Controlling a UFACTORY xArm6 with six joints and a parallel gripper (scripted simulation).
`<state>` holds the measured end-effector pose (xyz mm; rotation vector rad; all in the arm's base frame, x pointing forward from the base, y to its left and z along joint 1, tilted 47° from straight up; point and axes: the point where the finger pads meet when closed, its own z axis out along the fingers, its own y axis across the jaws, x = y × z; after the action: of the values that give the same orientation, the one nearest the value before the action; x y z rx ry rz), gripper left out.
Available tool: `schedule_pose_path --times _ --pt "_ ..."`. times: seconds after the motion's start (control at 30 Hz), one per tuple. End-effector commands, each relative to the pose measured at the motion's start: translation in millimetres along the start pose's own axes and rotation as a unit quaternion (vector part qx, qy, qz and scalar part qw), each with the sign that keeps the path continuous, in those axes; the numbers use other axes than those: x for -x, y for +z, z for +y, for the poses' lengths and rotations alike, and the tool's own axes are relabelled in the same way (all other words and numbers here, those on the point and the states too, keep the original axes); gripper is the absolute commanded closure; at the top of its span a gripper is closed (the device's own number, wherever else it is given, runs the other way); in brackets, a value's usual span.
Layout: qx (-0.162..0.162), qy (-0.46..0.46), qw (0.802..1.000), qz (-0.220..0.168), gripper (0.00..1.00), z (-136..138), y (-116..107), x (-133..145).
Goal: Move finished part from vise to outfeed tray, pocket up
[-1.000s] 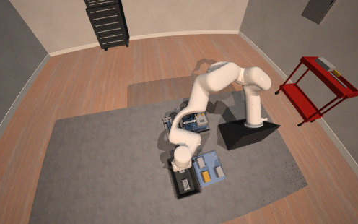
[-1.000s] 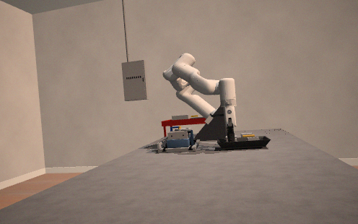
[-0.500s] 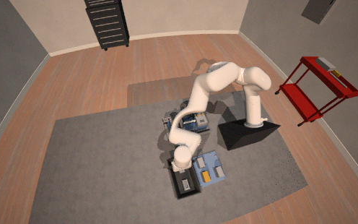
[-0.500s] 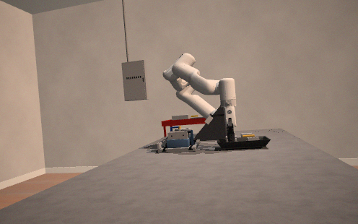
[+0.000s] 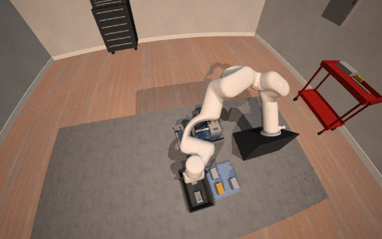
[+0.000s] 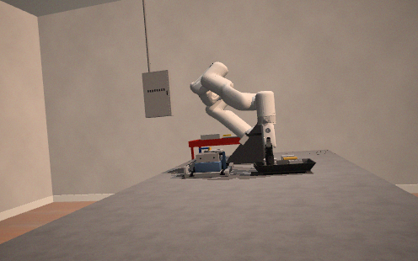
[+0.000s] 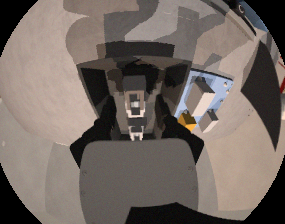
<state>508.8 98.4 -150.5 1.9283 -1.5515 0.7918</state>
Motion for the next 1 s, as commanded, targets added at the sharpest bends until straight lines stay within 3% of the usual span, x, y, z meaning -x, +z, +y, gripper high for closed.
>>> schedule_pose_path --times 0.0,0.33,0.8,0.97 --pt "-0.002 0.001 1.0 -0.001 0.31 -1.5 -2.8 0.1" --pt "-0.002 0.001 1.0 -0.001 0.31 -1.5 -20.2 0.1" --pt "-0.002 0.001 1.0 -0.001 0.31 -1.2 -99.0 0.0" --pt "-0.002 0.001 1.0 -0.001 0.31 -1.1 -114.3 -0.1"
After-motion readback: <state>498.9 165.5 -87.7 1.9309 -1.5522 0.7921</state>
